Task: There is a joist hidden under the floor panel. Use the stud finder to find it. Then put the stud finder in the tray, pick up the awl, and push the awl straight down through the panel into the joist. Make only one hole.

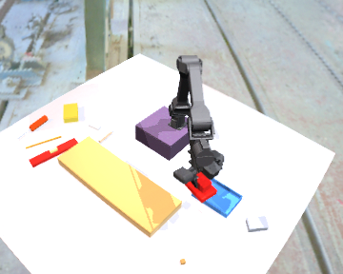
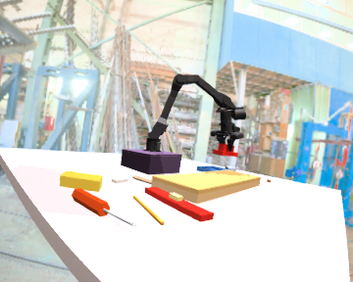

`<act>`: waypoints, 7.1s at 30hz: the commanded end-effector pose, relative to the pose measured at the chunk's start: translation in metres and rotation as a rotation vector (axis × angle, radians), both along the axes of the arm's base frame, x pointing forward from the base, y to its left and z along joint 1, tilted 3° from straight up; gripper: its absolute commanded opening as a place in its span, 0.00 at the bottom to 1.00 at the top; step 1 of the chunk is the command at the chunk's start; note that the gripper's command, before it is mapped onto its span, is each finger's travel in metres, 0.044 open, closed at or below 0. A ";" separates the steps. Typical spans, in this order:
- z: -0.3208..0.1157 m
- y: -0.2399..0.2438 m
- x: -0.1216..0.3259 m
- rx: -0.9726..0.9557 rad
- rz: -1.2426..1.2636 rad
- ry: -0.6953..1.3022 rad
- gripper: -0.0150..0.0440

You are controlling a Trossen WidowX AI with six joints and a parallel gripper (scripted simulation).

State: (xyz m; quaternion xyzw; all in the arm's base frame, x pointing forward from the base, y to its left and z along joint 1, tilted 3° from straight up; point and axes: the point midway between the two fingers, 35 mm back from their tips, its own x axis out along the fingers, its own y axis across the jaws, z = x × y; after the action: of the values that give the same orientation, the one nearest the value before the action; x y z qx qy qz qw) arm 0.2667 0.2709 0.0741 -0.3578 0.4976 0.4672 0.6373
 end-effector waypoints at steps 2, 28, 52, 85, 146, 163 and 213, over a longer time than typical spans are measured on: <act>0.003 0.021 -0.027 0.018 0.082 -0.003 0.25; -0.029 0.054 -0.081 0.019 0.244 0.006 0.25; -0.084 0.052 -0.083 0.018 0.244 0.006 0.25; -0.076 0.053 -0.082 0.012 0.247 0.006 0.97; -0.062 -0.532 -0.031 -0.273 -1.213 0.246 1.00; -0.070 -0.526 -0.037 -0.273 -1.213 0.247 1.00; -0.113 -0.528 -0.039 -0.273 -1.213 0.247 0.32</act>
State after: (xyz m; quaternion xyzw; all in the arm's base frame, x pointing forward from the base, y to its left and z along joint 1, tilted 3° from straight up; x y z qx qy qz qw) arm 0.2286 -0.2568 -0.0381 -0.0319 0.7357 -0.0074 0.6765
